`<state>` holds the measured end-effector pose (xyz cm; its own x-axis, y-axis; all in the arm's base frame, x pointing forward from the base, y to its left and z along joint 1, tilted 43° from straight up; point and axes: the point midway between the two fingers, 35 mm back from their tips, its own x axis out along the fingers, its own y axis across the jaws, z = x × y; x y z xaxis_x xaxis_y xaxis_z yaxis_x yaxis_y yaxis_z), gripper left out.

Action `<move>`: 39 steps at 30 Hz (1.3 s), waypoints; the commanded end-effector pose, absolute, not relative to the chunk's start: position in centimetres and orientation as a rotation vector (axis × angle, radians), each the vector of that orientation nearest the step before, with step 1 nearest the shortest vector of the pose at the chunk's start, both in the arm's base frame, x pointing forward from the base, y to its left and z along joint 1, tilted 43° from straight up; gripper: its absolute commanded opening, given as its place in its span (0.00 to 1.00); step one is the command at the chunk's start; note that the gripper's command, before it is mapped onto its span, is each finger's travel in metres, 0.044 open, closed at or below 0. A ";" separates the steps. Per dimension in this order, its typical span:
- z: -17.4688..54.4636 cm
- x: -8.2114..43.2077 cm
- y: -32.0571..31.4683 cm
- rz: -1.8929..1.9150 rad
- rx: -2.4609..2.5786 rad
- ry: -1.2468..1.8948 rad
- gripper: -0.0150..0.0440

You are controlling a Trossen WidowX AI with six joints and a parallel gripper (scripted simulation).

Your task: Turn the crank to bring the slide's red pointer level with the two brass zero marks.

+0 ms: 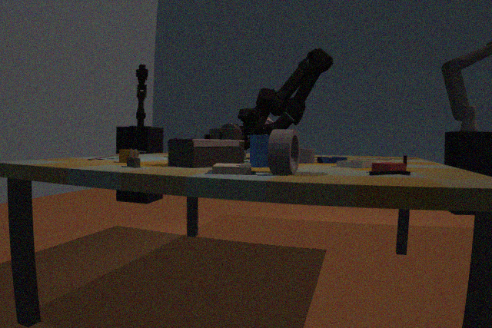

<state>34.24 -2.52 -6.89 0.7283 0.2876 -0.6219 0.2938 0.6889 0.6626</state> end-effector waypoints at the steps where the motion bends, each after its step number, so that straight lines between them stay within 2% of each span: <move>1: -7.3 34.2 -2.5 -0.009 0.835 0.783 0.25; 39: -9.2 33.5 -3.5 -0.009 0.834 0.783 0.25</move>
<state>33.72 -3.07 -8.69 0.7304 0.2976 -0.6148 0.2822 0.6881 0.6685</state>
